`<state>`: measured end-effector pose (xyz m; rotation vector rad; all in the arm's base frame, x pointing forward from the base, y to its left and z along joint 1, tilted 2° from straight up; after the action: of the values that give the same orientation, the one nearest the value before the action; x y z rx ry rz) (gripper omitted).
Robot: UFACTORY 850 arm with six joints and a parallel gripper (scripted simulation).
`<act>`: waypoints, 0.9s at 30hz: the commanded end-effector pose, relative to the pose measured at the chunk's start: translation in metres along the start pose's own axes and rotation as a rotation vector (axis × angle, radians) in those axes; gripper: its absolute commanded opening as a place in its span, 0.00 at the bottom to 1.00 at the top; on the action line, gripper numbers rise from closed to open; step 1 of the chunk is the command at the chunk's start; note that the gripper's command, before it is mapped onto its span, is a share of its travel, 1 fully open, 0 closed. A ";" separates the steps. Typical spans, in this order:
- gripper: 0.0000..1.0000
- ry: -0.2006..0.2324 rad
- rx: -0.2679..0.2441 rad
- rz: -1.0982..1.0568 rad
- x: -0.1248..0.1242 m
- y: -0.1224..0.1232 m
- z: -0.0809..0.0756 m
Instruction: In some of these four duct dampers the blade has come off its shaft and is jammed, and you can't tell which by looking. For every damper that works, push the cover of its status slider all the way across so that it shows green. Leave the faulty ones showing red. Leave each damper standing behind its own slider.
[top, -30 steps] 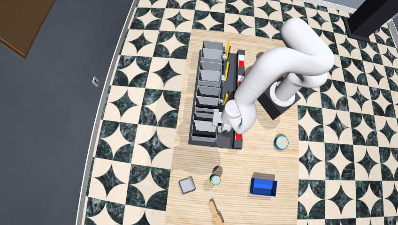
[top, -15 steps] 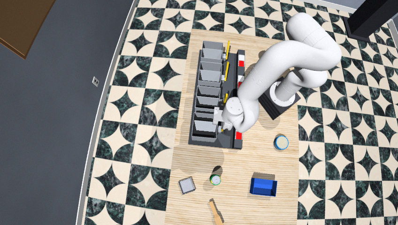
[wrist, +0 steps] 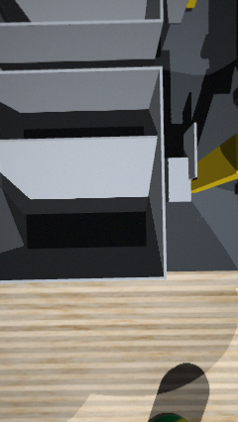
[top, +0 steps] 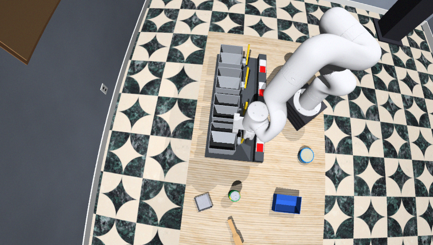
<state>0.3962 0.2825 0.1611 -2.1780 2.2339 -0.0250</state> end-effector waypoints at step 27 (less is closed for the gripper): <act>0.39 0.027 0.001 0.000 -0.001 0.000 -0.005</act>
<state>0.3959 0.2833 0.1654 -2.1888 2.2452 -0.0485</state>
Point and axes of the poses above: the point where the finger pads meet when closed, its own z axis out along the fingers, its own x axis across the jaws, y = z × x, the point moved 4 cm from there along -z, back along the fingers, and after that the axes turned 2 degrees about z, right-handed, at the moved point
